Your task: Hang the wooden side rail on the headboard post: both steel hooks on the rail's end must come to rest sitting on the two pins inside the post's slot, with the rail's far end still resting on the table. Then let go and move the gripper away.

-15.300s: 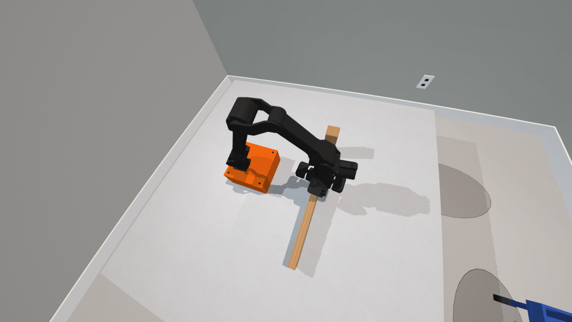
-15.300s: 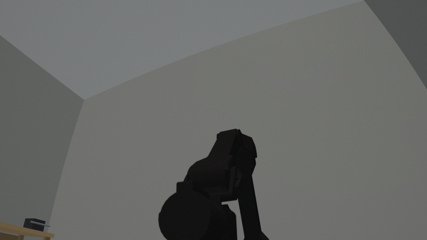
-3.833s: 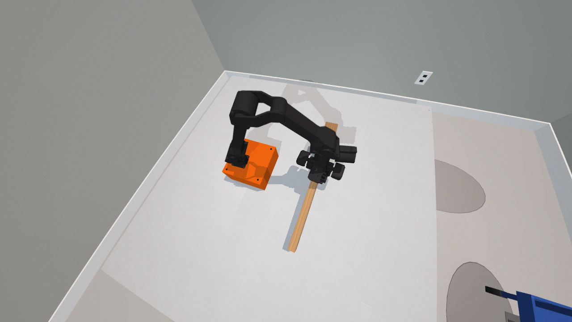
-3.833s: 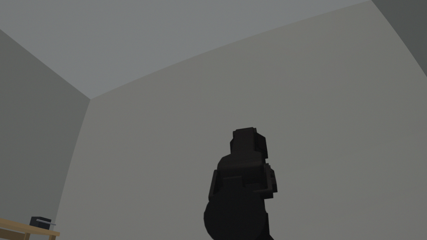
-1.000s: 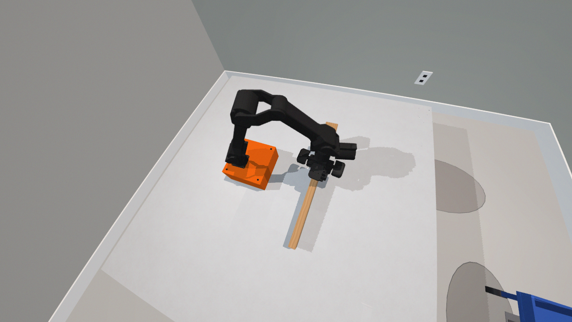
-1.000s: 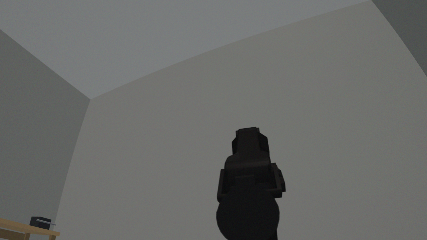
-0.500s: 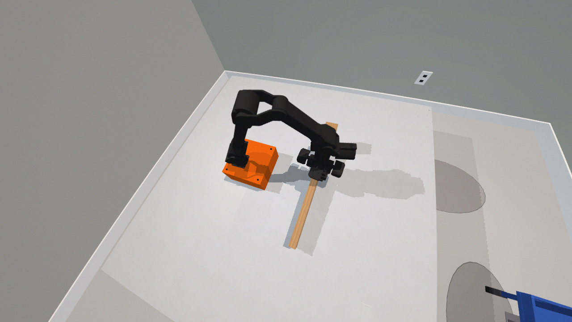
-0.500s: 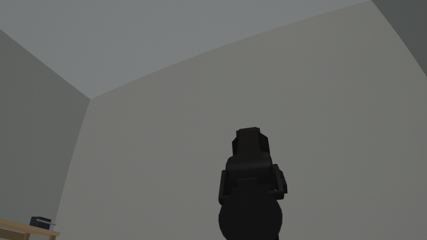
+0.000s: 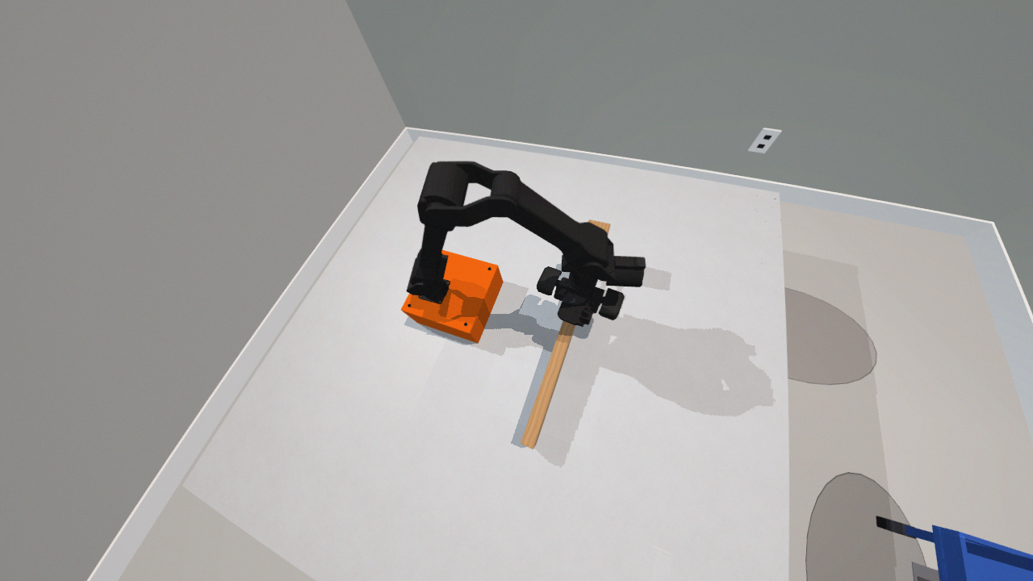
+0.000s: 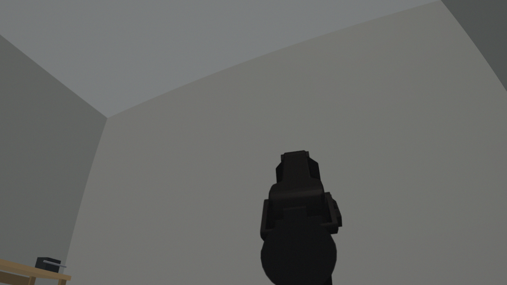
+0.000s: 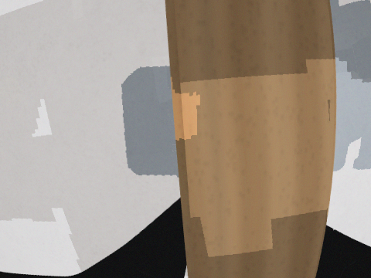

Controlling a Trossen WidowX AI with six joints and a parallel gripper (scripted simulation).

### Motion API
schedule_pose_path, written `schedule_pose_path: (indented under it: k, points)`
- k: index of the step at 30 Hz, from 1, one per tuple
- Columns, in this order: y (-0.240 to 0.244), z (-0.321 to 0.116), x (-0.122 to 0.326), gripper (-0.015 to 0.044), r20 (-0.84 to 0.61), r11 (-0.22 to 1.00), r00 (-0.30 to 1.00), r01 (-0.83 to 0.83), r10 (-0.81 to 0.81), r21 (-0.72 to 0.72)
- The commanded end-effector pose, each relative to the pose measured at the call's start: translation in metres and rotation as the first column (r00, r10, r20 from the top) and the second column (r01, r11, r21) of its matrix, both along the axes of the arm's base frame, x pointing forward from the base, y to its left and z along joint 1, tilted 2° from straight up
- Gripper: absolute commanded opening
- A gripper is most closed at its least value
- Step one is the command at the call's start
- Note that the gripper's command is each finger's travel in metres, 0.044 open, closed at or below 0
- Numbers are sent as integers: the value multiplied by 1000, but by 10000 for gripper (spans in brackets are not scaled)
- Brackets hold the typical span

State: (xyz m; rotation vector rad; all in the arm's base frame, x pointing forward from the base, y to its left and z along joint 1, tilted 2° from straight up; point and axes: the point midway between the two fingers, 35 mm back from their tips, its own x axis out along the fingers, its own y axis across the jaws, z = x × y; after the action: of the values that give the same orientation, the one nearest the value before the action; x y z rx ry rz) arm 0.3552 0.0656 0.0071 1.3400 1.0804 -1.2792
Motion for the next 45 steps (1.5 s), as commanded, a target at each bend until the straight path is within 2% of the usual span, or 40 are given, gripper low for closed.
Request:
schedule_pose_path:
  k: [1,45]
  points:
    - [2,4,3,0,13,1000,1000,7,-7,4]
    - [7,2,2,0,13,1000,1000,7,-7,4]
